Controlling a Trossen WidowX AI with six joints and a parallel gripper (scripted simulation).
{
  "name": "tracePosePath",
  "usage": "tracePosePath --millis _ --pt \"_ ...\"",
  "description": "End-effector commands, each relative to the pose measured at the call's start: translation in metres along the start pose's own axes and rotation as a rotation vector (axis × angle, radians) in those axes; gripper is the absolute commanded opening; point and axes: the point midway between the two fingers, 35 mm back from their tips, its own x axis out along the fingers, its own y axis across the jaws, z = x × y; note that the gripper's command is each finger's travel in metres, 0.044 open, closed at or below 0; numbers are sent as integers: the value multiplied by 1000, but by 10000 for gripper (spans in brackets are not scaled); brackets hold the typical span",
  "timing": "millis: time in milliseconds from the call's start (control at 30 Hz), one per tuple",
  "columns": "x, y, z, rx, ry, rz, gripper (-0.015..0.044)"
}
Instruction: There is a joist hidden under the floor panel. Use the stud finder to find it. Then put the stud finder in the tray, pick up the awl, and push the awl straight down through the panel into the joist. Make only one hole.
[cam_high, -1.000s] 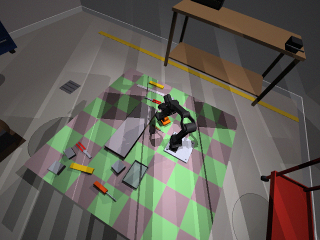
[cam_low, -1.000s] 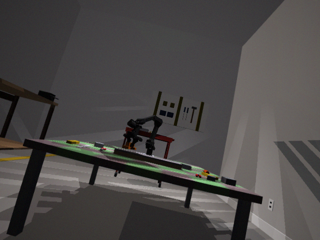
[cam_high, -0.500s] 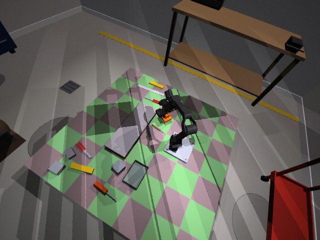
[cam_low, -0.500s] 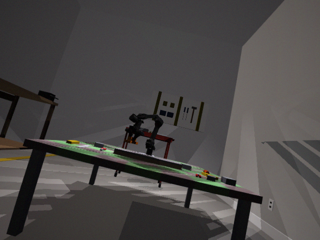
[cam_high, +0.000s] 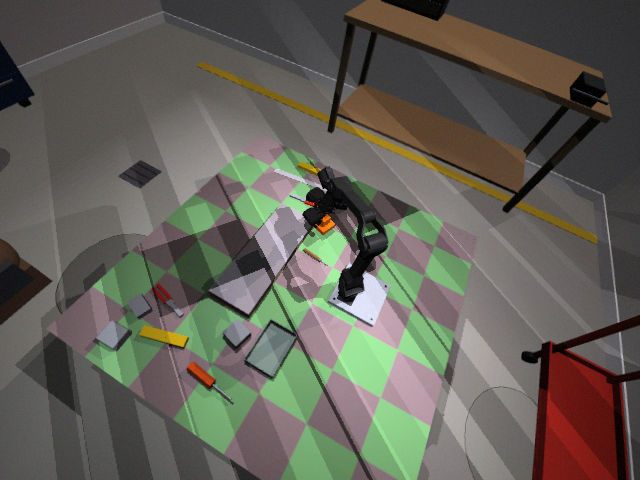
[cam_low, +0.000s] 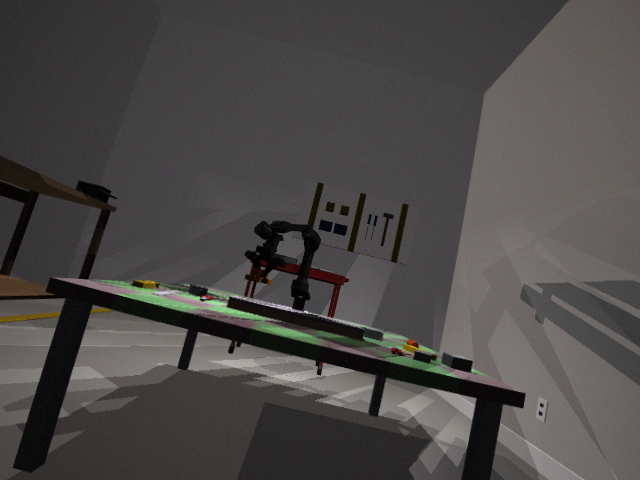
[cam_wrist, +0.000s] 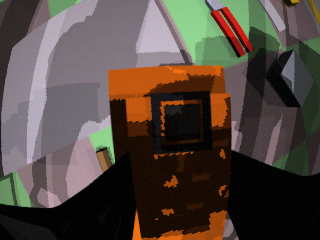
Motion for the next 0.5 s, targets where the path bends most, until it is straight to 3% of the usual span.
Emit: tracePosePath --millis 0,467 --pt "0 4 20 -58 -9 16 0" --pt "14 25 78 -232 -15 66 0"
